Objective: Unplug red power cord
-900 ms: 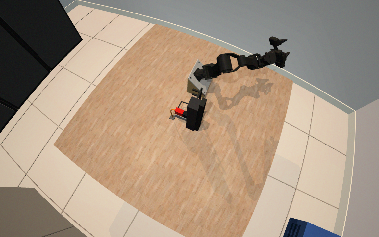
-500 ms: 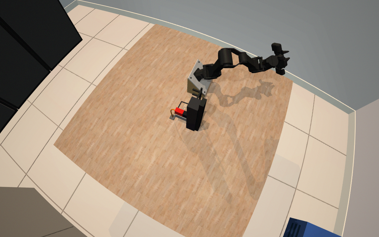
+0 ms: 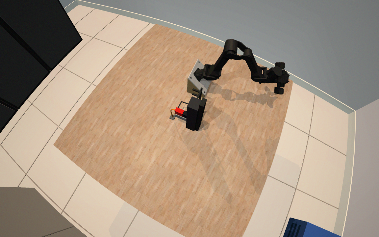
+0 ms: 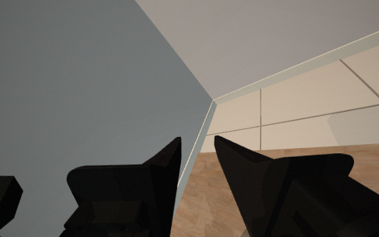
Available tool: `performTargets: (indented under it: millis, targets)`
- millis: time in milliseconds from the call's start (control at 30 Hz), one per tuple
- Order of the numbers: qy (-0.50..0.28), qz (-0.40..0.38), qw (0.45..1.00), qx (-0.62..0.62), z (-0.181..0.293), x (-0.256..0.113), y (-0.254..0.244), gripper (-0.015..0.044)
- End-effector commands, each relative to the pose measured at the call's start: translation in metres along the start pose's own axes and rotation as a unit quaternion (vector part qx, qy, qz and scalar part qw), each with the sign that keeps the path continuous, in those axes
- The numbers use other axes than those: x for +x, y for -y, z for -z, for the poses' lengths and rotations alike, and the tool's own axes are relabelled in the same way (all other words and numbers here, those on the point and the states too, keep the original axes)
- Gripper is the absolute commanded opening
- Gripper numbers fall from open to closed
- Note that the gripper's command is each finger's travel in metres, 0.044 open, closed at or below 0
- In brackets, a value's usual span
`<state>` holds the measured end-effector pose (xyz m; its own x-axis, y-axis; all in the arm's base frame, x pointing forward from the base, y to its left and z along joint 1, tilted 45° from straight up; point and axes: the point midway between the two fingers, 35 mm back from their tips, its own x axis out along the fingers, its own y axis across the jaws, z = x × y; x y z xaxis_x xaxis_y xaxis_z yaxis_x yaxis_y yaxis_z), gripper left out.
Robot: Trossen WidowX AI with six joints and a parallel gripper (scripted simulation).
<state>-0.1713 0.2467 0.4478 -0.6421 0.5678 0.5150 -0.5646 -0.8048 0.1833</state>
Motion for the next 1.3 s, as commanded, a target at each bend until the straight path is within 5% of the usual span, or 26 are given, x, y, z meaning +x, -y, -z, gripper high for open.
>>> performTargets:
  millis: [0, 600, 1267]
  targets:
    - [-0.013, 0.058, 0.998, -0.027, 0.0, -0.002, 0.038, 0.016]
    - [-0.069, 0.314, 0.941, -0.108, -0.022, -0.073, 0.2, 0.016]
    - [-0.105, 0.58, 0.798, -0.128, -0.08, -0.249, 0.316, 0.016]
